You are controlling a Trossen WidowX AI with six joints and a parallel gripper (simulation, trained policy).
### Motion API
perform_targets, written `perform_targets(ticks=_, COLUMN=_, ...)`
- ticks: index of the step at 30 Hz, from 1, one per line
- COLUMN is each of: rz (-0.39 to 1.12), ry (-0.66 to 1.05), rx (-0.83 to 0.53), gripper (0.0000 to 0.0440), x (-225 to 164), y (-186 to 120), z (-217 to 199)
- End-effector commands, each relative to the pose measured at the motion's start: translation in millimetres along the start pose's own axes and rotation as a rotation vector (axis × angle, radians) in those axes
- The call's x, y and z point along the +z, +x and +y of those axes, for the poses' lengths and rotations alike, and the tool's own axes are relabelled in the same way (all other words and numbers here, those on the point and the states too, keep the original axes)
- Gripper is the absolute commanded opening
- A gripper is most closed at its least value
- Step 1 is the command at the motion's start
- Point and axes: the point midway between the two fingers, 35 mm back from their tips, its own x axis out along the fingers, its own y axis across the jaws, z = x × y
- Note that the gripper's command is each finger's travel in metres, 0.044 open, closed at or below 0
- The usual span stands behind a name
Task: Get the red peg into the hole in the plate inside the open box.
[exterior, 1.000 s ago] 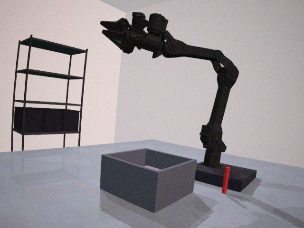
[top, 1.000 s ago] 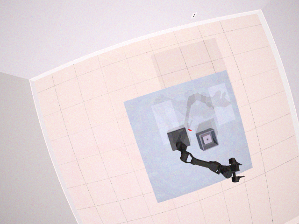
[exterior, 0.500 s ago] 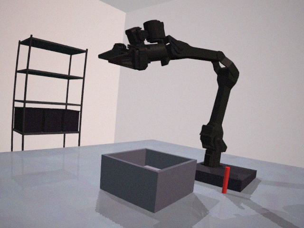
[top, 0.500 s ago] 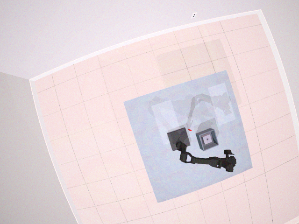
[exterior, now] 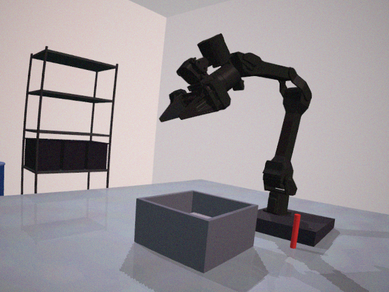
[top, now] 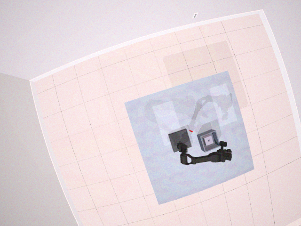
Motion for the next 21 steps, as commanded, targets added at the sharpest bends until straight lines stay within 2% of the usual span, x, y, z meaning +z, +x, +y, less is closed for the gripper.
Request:
perform_targets(ticks=1, rz=0.073, ry=0.054, rx=0.009, gripper=0.044, x=-20, y=-3, z=14)
perform_targets(ticks=10, rz=0.321, ry=0.225, rx=0.0, gripper=0.044, x=-86, y=-25, z=58)
perform_targets(ticks=21, rz=0.583, ry=0.387, rx=-0.107, gripper=0.044, x=-163, y=-65, z=91)
